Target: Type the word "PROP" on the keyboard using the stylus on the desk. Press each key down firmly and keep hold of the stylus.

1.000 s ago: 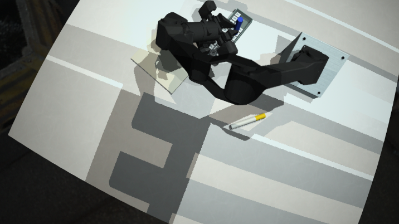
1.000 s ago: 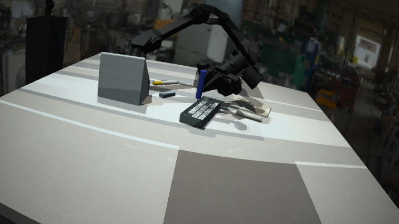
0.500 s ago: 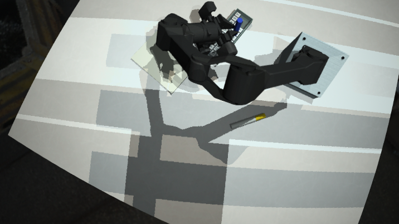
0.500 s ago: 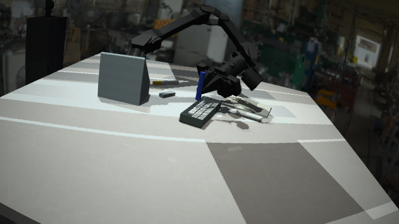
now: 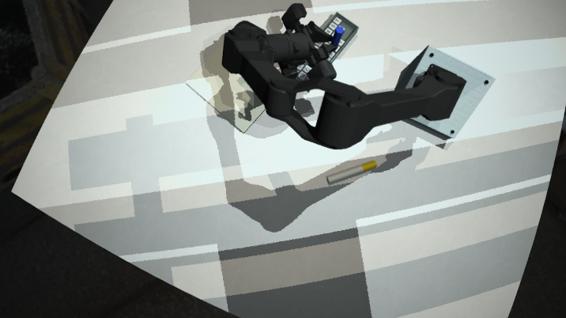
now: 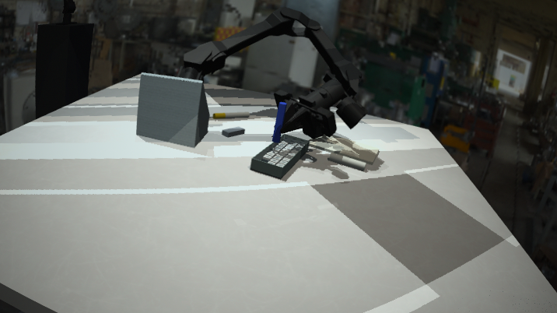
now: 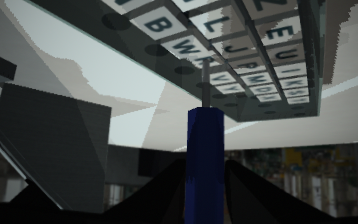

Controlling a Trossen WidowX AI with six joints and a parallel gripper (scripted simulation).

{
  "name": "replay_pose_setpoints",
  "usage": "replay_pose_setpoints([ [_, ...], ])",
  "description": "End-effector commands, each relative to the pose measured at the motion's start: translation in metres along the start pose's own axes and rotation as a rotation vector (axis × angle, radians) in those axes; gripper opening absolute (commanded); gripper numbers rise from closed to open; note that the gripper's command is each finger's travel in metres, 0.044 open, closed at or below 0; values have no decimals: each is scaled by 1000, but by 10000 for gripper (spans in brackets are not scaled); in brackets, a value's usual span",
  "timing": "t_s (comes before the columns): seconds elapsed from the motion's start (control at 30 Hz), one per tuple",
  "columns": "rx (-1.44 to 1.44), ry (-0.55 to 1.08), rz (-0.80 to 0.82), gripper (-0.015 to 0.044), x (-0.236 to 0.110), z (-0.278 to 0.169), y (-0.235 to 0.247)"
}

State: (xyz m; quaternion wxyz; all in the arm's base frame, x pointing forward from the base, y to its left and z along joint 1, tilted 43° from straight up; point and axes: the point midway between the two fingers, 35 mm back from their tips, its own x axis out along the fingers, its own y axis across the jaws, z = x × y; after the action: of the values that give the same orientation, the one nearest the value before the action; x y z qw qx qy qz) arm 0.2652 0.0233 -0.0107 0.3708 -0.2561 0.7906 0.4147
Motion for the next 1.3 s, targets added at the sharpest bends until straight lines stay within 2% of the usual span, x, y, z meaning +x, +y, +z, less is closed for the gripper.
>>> replay_pose_setpoints([
  [0.0, 4, -6, 2, 81, 0, 0, 0],
  [0.23, 4, -6, 2, 81, -2, -3, 0],
  [0.43, 5, -5, 1, 81, -18, -31, 0],
  [0.73, 7, -10, -1, 84, -18, -29, 0],
  [1.13, -154, -8, -298, 4, -72, -12, 25],
  [1.27, -216, -9, -396, 0, -91, -8, 36],
])
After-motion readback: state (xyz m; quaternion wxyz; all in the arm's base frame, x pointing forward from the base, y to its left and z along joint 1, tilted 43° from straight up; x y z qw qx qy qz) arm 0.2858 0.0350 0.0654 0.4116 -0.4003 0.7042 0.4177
